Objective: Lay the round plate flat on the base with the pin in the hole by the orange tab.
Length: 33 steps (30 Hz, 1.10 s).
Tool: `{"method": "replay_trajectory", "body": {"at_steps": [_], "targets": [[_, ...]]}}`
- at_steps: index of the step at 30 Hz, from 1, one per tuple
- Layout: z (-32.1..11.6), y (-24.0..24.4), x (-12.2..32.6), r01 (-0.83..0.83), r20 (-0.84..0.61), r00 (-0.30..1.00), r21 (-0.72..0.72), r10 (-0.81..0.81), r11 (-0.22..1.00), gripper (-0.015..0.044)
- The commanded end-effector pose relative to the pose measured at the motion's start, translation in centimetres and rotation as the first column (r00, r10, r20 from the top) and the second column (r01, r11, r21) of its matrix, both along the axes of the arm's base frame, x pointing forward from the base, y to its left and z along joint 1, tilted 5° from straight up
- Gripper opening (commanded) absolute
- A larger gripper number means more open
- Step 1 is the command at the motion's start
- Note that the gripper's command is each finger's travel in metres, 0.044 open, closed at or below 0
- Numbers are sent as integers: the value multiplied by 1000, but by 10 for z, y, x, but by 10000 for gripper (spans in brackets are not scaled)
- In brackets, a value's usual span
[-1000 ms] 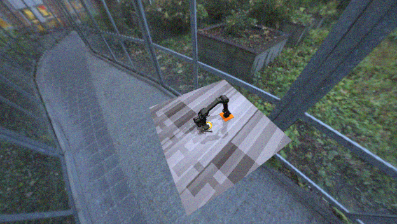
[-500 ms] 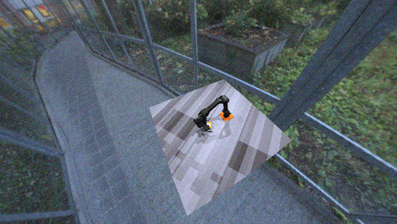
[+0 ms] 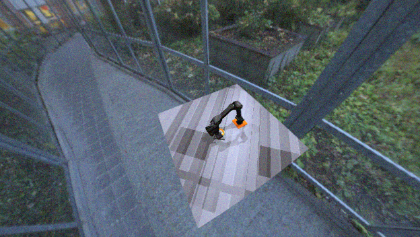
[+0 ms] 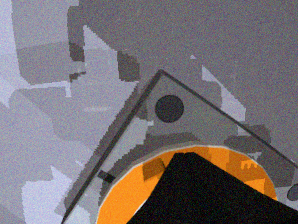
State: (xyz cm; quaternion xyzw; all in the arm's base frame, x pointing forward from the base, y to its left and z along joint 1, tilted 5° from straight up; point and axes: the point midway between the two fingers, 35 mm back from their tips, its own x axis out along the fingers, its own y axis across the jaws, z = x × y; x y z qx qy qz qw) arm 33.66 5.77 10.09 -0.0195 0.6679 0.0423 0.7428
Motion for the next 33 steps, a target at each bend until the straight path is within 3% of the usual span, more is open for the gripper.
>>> {"method": "replay_trajectory", "body": {"at_steps": [1, 25, 33], "targets": [[-1, 9, -4, -11, -8, 1000, 12, 11, 1000, 0], [1, 23, -15, -11, -9, 1000, 13, 11, 1000, 0], [36, 20, -19, -11, -9, 1000, 13, 11, 1000, 0]]}}
